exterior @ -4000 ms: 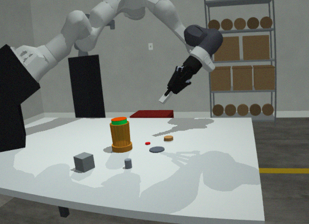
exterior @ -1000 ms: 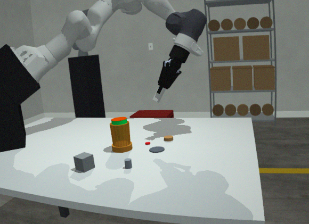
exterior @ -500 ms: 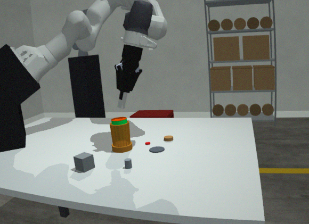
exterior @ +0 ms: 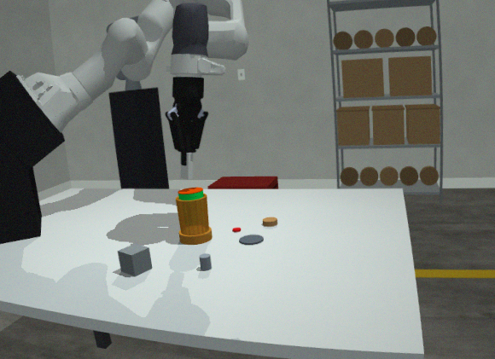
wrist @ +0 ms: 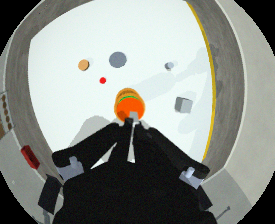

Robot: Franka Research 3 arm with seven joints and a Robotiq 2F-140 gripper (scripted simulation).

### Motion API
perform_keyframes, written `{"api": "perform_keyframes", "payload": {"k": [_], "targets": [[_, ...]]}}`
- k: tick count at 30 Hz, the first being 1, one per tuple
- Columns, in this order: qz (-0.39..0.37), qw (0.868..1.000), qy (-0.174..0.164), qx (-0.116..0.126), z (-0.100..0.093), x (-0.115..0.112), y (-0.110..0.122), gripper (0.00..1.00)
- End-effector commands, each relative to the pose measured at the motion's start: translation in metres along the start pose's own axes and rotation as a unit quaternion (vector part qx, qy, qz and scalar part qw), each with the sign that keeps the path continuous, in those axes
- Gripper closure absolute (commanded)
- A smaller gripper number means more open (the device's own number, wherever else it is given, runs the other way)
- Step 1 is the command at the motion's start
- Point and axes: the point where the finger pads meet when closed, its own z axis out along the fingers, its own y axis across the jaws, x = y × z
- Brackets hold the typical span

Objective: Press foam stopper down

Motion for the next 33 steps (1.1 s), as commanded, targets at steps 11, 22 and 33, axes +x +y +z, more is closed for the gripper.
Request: {"api": "perform_keyframes", "payload": {"k": [11,22,33], "targets": [[-0.173,0.983,0.040,0.045,0.0003,0.0028,-0.0007,1.00],[-0.173,0.983,0.040,0.045,0.0003,0.0028,-0.0007,1.00],[-0.173,0.983,0.040,0.045,0.0003,0.0028,-0.0007,1.00]]}}
